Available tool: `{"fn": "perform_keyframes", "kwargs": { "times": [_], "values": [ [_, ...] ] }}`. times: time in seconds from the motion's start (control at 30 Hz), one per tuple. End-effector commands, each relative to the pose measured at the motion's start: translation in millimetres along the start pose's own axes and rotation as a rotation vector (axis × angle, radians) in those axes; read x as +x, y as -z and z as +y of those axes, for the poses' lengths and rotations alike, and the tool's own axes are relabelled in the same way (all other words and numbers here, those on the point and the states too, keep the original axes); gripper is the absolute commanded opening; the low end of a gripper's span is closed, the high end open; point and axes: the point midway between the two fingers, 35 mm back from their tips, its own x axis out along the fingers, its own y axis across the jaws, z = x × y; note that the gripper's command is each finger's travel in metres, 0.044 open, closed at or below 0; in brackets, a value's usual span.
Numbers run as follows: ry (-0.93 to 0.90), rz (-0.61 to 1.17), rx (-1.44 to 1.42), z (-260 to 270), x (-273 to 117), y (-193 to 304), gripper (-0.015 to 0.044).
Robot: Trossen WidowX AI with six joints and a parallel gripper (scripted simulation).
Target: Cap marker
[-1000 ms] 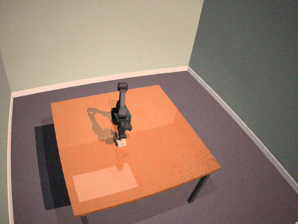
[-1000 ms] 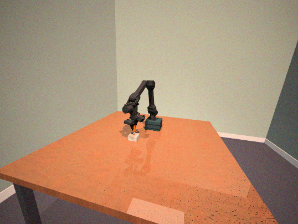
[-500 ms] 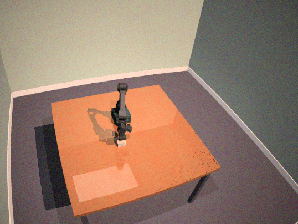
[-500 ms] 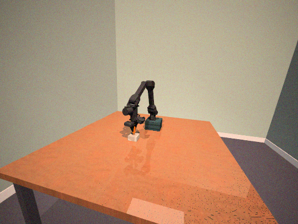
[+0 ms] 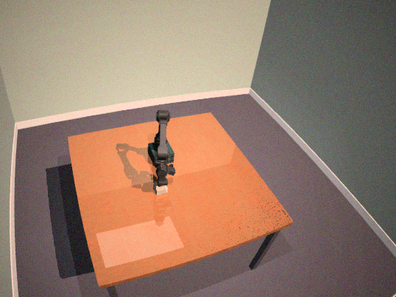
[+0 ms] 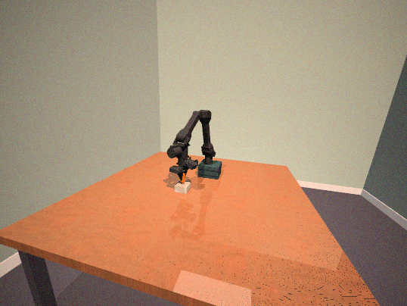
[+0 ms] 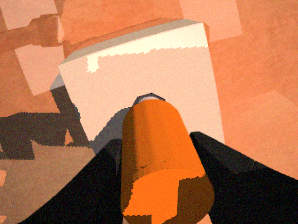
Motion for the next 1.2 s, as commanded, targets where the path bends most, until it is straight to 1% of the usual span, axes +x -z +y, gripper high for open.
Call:
{"fn": "perform_keyframes", "kwargs": {
  "times": [0.0,0.03,0.6,0.7,0.73,0.83,0.87,1.07,1.13,1.17],
  "values": [
    [-0.001,-0.003,-0.005,0,1,0,0.0],
    [-0.001,-0.003,-0.005,0,1,0,0.0],
    [0.0,0.0,0.0,0,0,0,0.044],
    [0.0,0.0,0.0,0,-3,0,0.044],
    [0.0,0.0,0.0,-1,-12,0,0.044],
    [0.0,0.0,0.0,-2,-62,0,0.044],
    [0.0,0.0,0.0,-1,-72,0,0.044],
    [0.0,0.0,0.0,0,-75,0,0.044],
    [0.0,0.0,0.063,0,-75,0,0.0387],
    [0.0,0.0,0.142,0,-74,1,0.0361]
  ]
}}
